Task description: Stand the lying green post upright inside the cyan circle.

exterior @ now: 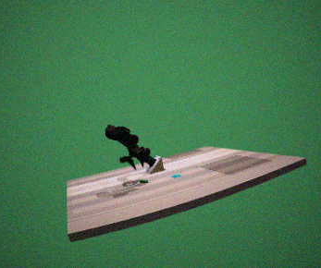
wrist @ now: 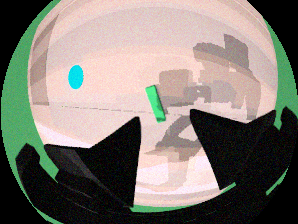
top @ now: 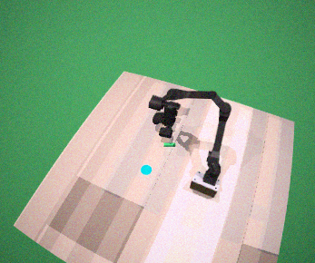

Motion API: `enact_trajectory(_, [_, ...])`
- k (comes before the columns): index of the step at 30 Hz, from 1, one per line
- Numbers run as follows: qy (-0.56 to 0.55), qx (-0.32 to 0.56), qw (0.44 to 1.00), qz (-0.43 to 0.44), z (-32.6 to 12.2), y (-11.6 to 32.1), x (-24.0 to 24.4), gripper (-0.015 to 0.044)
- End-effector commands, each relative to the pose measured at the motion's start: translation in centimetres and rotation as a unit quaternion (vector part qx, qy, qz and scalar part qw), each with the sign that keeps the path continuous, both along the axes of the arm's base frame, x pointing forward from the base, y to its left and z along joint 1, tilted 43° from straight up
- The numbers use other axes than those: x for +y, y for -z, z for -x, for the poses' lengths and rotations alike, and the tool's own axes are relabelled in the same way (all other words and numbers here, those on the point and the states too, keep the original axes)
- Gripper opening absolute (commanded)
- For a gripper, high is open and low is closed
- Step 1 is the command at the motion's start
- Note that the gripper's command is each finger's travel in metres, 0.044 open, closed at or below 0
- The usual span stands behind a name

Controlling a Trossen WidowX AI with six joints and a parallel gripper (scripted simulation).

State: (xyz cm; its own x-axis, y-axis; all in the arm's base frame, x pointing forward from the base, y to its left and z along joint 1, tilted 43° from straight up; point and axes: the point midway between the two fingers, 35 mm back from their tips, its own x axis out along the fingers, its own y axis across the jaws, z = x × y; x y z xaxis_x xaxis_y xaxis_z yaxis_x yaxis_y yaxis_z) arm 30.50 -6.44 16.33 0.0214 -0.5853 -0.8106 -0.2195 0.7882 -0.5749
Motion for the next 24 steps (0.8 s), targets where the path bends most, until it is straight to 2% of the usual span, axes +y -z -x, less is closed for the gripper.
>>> enact_trajectory(1, [-0.072,0.066,0.994,0.056,-0.1,-0.5,3.6,0.0233])
enact_trajectory(9, [-0.075,0.069,0.993,0.058,-0.2,-0.3,3.6,0.0233])
enact_trajectory(17, [-0.075,0.067,0.993,0.06,-0.4,7.4,-3.6,0.0233])
enact_trajectory(24, [-0.075,0.068,0.993,0.061,-0.3,8.1,-4.3,0.0233])
